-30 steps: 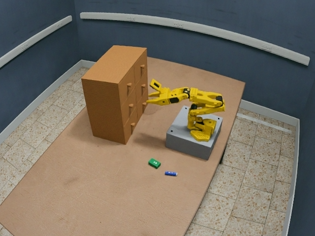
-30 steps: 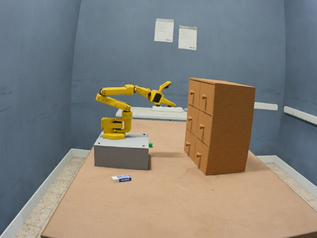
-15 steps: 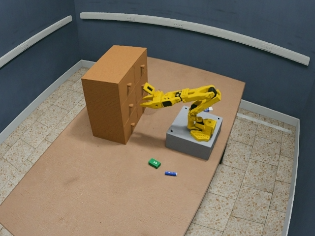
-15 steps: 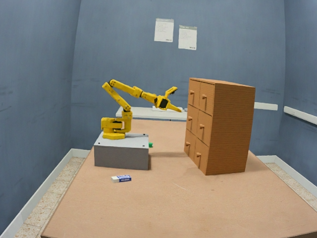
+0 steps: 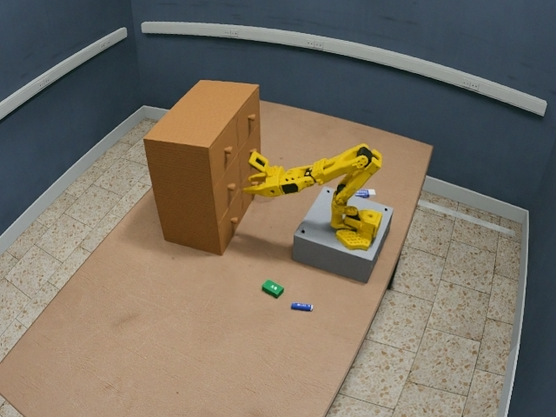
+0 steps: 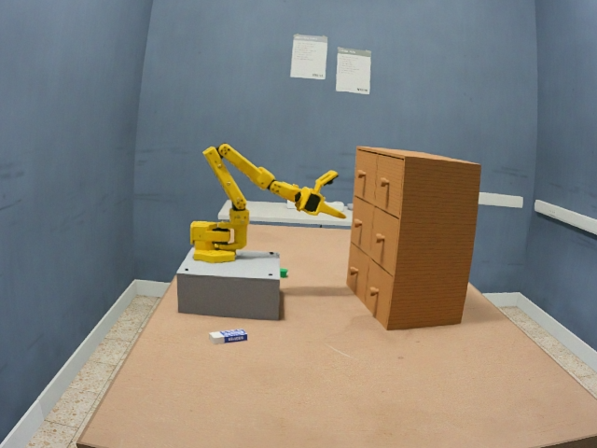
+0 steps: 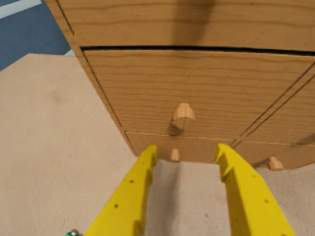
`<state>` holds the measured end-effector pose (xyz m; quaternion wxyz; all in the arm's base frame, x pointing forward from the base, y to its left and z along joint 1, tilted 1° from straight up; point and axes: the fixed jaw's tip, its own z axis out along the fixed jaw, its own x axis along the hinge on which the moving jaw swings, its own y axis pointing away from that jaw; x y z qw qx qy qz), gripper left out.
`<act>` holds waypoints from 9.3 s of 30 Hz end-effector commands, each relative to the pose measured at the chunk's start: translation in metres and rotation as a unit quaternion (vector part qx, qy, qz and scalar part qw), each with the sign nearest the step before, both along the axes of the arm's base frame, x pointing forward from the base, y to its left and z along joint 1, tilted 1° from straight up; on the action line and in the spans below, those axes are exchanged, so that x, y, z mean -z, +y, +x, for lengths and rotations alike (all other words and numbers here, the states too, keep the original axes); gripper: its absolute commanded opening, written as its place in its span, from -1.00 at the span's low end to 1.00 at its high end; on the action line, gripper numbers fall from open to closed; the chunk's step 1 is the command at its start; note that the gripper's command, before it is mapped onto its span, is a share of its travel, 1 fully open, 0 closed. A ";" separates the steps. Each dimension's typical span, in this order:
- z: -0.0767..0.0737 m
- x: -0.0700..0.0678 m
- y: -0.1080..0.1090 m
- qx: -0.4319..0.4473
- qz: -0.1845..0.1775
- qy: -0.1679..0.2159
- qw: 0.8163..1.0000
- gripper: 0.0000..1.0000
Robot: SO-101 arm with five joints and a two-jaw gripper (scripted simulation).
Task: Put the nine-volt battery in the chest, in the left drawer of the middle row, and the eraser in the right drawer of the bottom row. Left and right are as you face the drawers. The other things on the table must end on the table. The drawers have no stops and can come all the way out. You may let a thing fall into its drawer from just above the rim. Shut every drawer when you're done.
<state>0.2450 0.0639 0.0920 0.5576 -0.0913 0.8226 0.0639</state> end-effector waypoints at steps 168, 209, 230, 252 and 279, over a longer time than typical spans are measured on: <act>0.039 0.018 0.003 0.011 0.003 -0.007 1.000 -0.77; 0.036 0.018 0.001 0.012 0.002 -0.007 1.000 -1.00; 0.028 0.018 -0.003 0.015 -0.001 -0.008 1.000 -1.00; 0.019 0.018 -0.004 0.014 -0.001 -0.008 1.000 -1.00; 0.013 0.017 -0.005 0.013 -0.001 -0.008 1.000 -1.00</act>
